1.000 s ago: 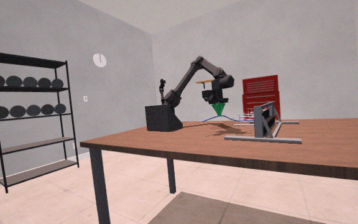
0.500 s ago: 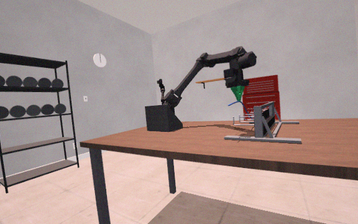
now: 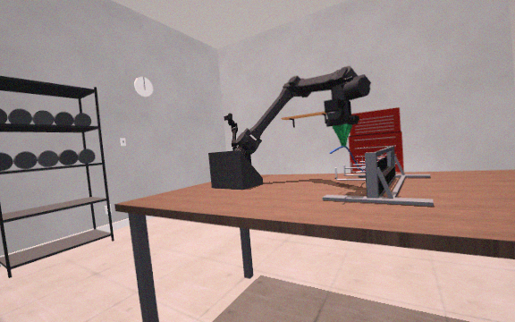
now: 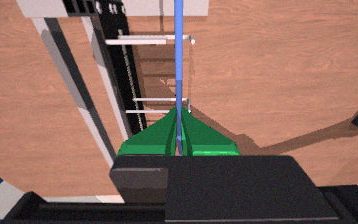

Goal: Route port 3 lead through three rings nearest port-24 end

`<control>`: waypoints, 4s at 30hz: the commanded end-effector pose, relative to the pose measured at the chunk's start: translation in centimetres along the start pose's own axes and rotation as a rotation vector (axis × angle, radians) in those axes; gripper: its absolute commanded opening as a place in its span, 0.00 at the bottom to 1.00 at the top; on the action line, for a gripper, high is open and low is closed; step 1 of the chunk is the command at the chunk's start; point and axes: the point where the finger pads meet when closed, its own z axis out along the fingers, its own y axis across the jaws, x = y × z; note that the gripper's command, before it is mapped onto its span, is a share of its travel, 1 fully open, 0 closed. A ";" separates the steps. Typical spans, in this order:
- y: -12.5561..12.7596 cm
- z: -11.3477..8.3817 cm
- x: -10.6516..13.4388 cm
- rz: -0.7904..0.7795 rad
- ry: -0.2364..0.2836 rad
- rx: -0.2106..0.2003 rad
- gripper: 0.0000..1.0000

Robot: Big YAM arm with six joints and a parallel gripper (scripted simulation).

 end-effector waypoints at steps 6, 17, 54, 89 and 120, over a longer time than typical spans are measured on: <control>1.6 -2.5 -0.4 -0.022 -0.024 -0.043 0.00; 1.6 -2.5 -0.4 -0.022 -0.024 -0.043 0.00; 1.5 -2.3 -0.7 -0.018 -0.022 -0.040 0.00; 1.4 -0.3 -0.2 -0.017 -0.018 -0.022 0.00; 0.3 4.1 -0.7 0.009 -0.004 -0.011 0.00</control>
